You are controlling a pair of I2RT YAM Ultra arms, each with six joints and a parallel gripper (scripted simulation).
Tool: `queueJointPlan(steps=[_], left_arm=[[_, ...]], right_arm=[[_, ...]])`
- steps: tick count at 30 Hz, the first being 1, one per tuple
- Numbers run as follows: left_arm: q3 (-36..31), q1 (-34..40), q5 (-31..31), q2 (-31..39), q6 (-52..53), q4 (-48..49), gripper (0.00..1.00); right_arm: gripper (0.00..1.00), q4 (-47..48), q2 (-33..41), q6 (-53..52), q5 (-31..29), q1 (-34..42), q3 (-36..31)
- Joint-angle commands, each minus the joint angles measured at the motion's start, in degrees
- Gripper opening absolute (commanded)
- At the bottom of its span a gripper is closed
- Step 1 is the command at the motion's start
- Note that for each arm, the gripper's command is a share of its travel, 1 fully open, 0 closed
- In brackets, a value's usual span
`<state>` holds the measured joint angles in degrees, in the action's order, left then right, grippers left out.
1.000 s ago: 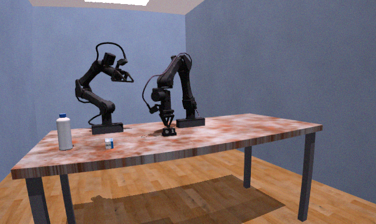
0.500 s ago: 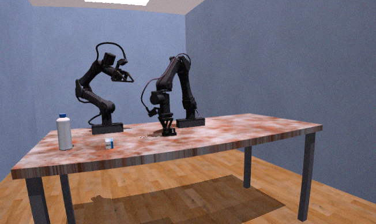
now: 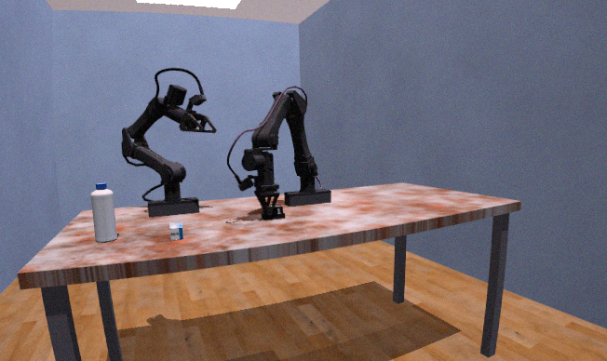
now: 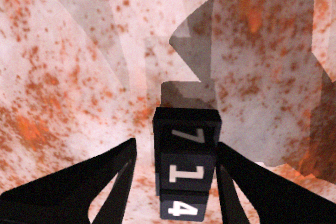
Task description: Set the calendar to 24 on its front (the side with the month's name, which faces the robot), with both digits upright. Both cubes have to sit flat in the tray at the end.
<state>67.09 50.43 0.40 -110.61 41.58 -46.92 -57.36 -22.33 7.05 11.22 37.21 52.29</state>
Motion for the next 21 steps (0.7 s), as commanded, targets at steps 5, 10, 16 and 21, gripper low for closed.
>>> queueJointPlan(steps=[5,10,16,21], left_arm=[[0.24,0.68,-0.42,0.67,-0.3,1.09,0.45],[-0.27,0.17,-0.41,1.27,0.24,1.12,0.38],[-0.27,0.17,-0.41,1.27,0.24,1.12,0.33],[-0.53,0.01,-0.4,1.34,0.64,1.14,0.25]], right_arm=[[1.0,0.43,-0.41,0.45,0.79,-0.26,0.14],[1.0,0.43,-0.41,0.45,0.79,-0.26,0.14],[1.0,0.43,-0.41,0.45,0.79,-0.26,0.14],[1.0,0.43,-0.41,0.45,0.8,-0.26,0.14]])
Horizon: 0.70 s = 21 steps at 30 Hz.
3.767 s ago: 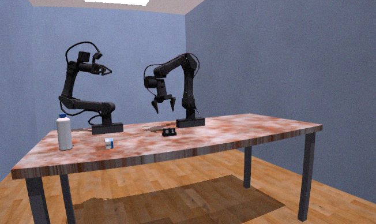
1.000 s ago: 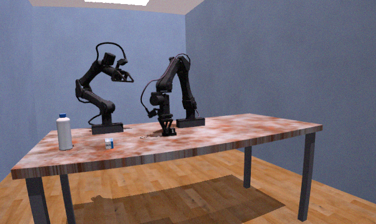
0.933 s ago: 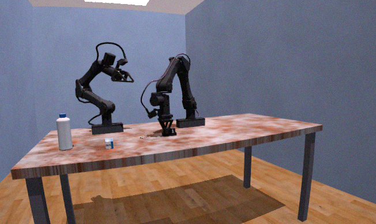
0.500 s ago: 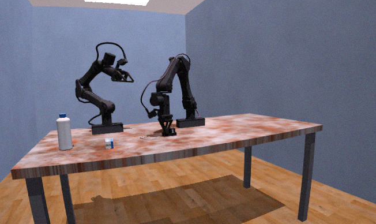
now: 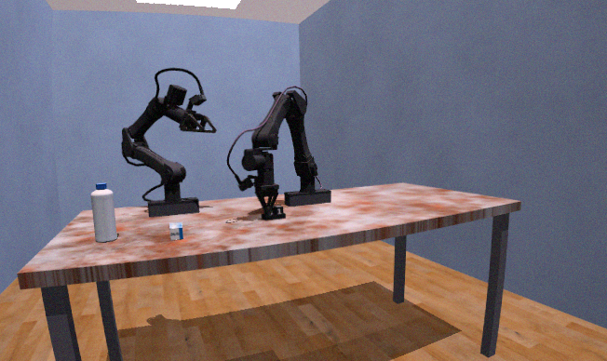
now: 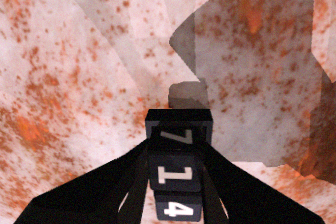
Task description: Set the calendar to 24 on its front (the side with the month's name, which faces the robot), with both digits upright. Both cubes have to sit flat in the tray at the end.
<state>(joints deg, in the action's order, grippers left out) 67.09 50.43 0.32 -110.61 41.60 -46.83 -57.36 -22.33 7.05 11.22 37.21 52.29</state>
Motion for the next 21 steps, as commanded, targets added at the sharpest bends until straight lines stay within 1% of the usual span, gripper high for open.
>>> queueJointPlan(steps=[1,2,3,4,6,7,9,11,16,20,21], left_arm=[[-0.53,0.01,-0.31,1.34,0.62,1.06,0.14],[-0.53,0.01,-0.32,1.34,0.55,1.06,0.03],[-0.53,0.01,-0.32,1.34,0.47,1.06,0.0],[-0.53,0.01,-0.32,1.34,0.44,1.06,0.0],[0.22,0.0,-0.32,1.5,0.46,-0.01,0.23],[0.99,-0.01,-0.32,1.75,0.47,-1.13,0.26],[2.09,-0.04,-0.32,2.83,0.48,-3.18,0.26],[2.09,-0.04,-0.32,2.83,0.48,-3.18,0.26],[5.65,-0.13,-0.3,5.8,0.5,-9.53,0.26],[6.78,-0.16,-0.32,5.91,0.2,-11.19,0.26],[6.93,-0.12,-0.32,5.89,0.03,-11.59,0.26]], right_arm=[[1.0,0.43,-0.41,0.45,0.8,-0.26,0.14],[1.0,0.43,-0.41,0.45,0.8,-0.26,0.14],[1.0,0.43,-0.41,0.45,0.8,-0.26,0.14],[1.0,0.43,-0.41,0.45,0.8,-0.26,0.14],[1.0,0.43,-0.41,0.45,0.8,-0.26,0.14],[1.0,0.43,-0.41,0.45,0.8,-0.26,0.14],[1.0,0.43,-0.41,0.45,0.8,-0.26,0.14],[1.0,0.43,-0.41,0.45,0.8,-0.26,0.14],[1.0,0.43,-0.41,0.45,0.8,-0.26,0.14],[1.0,0.43,-0.41,0.45,0.8,-0.26,0.14],[1.0,1.71,-0.38,0.43,0.71,-0.27,0.16]])
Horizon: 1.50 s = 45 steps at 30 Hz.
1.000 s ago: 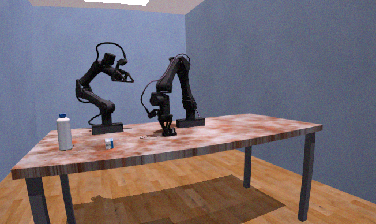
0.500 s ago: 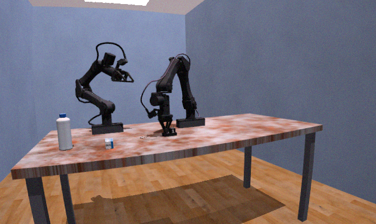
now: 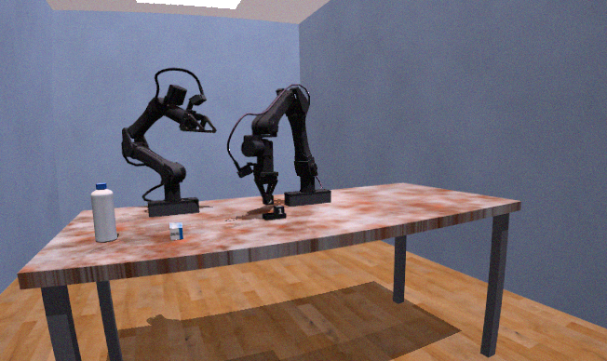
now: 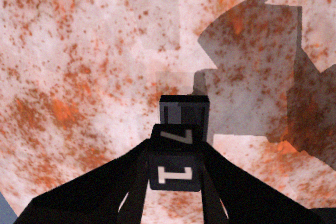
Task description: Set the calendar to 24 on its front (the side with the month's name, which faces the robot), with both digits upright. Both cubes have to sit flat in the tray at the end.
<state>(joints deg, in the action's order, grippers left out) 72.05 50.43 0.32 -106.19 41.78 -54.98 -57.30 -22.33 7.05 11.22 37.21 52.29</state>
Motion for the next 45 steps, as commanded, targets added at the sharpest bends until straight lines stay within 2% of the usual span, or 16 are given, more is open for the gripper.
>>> queueJointPlan(steps=[1,5,7,8,12,16,22,24,30,36,45], left_arm=[[2.13,-0.05,-0.32,1.46,-0.36,-3.78,0.26],[3.27,0.58,-0.33,1.48,-0.84,-5.34,0.26],[3.27,0.58,-0.33,1.48,-0.84,-5.34,0.26],[3.68,0.66,-0.33,0.93,-0.9,-5.68,0.26],[4.84,0.85,-0.23,0.96,0.27,-4.93,0.26],[3.23,-2.57,1.68,3.0,4.39,-0.11,0.26],[-5.36,-12.77,2.63,7.84,12.36,5.65,0.26],[-5.36,-12.77,2.63,7.84,12.36,5.65,0.26],[-17.52,-21.2,0.79,12.66,20.22,9.78,0.26],[-26.07,-25.04,0.16,15.77,24.79,11.97,0.26],[-29.22,-26.49,-0.22,16.99,25.37,11.7,0.26]], right_arm=[[1.0,2.58,-0.39,0.39,0.61,-0.27,-0.32],[1.0,11.53,-1.2,-0.11,0.4,-0.2,-2.94],[1.0,11.53,-1.2,-0.11,0.4,-0.2,-2.94],[1.0,15.33,-1.62,-0.39,0.25,0.29,-4.48],[1.0,28.62,-3.26,-1.16,0.52,2.95,-12.73],[1.0,41.6,-5.36,-2.37,-0.65,7.7,-22.5],[1.0,57.12,-7.86,-3.98,-2.98,13.59,-34.17],[1.0,57.12,-7.86,-3.98,-2.98,13.59,-34.17],[1.0,69.68,-10.98,-4.79,-5.84,17.98,-43.11],[1.0,73.84,-13.2,-5.05,-7.62,19.53,-46.22],[1.0,75.21,-14.03,-4.85,-8.06,19.81,-45.88]])
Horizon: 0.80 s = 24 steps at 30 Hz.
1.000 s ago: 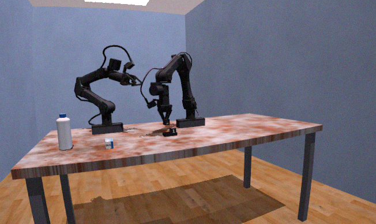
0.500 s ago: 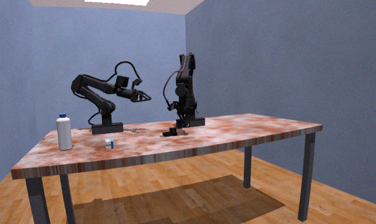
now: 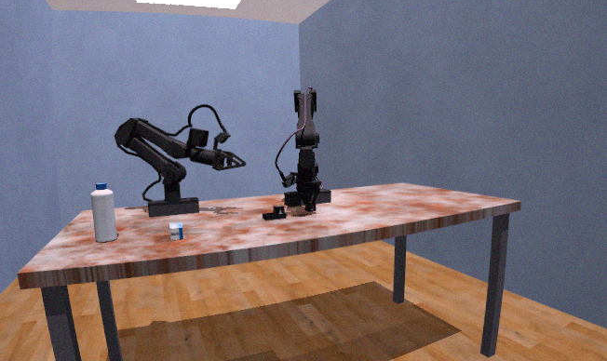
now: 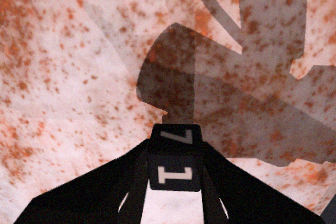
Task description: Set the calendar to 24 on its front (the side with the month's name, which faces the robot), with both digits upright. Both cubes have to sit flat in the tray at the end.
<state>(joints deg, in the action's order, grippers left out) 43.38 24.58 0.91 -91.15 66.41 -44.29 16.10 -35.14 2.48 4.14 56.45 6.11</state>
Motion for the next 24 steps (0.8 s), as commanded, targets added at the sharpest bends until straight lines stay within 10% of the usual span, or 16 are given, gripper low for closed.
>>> queueJointPlan(steps=[1,24], left_arm=[[-0.54,-0.64,-0.81,1.95,0.74,1.01,0.26],[-0.67,-0.65,-0.77,-0.41,0.75,3.19,0.26]], right_arm=[[1.0,1.89,-1.29,-0.28,-0.99,0.59,0.3],[1.0,2.08,-0.89,-0.08,-0.56,0.27,0.28]])
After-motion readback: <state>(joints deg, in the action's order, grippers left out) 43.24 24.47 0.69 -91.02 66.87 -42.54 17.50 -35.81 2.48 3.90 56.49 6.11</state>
